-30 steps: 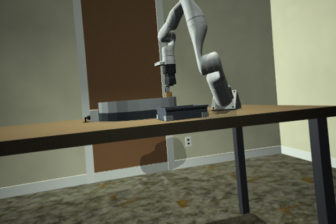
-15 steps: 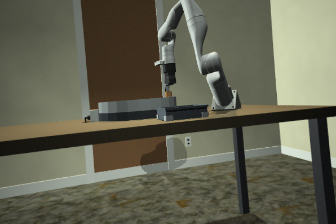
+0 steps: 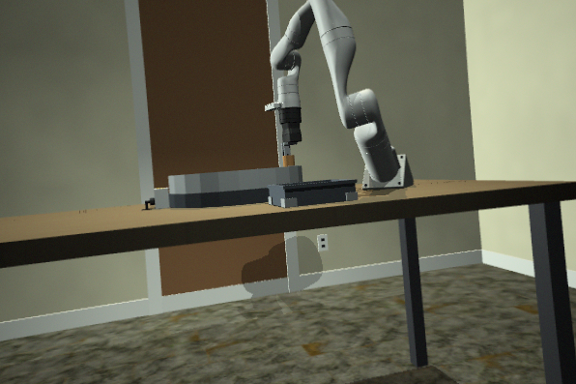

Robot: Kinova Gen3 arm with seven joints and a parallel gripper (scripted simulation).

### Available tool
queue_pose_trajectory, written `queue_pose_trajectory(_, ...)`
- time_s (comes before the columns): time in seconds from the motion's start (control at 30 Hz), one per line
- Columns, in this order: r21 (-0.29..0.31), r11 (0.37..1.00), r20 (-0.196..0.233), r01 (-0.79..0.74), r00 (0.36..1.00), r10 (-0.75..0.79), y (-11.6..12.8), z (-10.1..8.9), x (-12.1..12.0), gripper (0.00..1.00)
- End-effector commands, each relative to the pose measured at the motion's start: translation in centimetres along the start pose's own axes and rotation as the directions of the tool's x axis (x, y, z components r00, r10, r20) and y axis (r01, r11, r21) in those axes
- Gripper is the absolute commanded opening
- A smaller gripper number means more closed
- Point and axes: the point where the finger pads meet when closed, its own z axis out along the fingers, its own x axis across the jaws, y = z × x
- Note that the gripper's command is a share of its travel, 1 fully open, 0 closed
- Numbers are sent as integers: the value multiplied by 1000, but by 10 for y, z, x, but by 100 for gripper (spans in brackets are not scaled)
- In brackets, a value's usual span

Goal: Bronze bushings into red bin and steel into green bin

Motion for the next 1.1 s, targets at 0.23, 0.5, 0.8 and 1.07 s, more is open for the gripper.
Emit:
queue_pose_trajectory(0.23,0,1000,-2,0,1000,0,0,-3,0,0)
queue_pose_trajectory(0.5,0,1000,-2,-1,1000,1,0,-5,0,0)
queue_pose_trajectory(0.8,0,1000,-2,-1,1000,1,0,-8,0,0)
queue_pose_trajectory(1.07,0,1000,-2,-1,1000,1,0,-31,0,0)
